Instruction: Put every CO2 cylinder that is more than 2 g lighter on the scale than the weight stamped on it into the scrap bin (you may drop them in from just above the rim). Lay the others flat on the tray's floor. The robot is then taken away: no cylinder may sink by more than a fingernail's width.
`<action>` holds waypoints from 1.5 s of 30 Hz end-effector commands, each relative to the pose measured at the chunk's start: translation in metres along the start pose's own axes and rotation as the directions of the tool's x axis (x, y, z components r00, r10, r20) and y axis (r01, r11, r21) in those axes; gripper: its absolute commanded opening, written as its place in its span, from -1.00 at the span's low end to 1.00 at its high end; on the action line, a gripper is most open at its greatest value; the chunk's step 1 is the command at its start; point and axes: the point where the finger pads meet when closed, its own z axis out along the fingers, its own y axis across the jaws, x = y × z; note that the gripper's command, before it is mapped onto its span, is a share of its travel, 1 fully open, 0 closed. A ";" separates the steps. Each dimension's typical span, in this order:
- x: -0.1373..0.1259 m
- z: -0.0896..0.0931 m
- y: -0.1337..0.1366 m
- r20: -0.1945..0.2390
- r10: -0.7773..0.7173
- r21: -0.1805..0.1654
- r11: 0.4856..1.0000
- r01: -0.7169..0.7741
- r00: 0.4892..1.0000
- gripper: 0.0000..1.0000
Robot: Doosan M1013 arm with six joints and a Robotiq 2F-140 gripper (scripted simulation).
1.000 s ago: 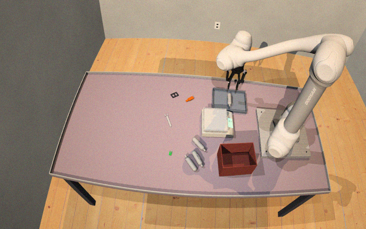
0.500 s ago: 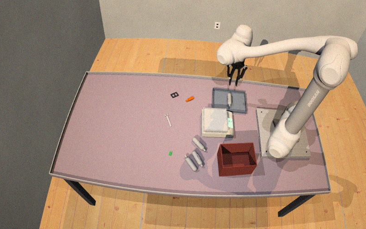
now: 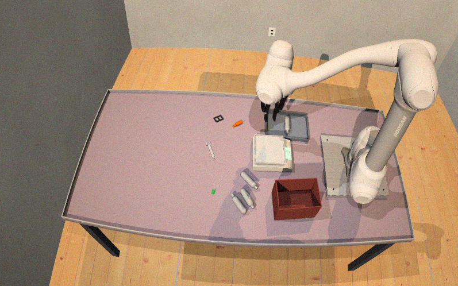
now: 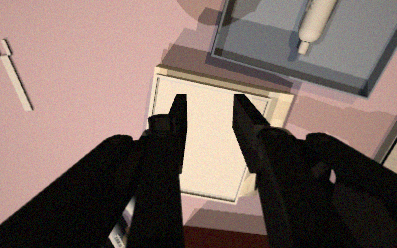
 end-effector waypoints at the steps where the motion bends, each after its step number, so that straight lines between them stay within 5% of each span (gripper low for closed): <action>1: -0.050 0.000 -0.049 -0.001 -0.159 -0.003 0.987 0.159 0.987 -0.38; 6: -0.119 0.001 -0.090 -0.001 -0.300 -0.002 0.954 0.300 0.954 -0.38; 8: -0.119 0.001 -0.090 -0.001 -0.300 -0.002 0.954 0.300 0.954 -0.38; 9: -0.158 0.002 -0.113 -0.001 -0.318 -0.002 0.948 0.318 0.948 -0.38; 21: -0.326 0.010 -0.205 -0.001 -0.363 -0.002 0.932 0.363 0.932 -0.38; 30: -0.330 0.027 -0.208 -0.001 -0.363 -0.002 0.932 0.363 0.932 -0.38; 45: -0.330 0.095 -0.208 -0.001 -0.363 -0.002 0.932 0.363 0.932 -0.38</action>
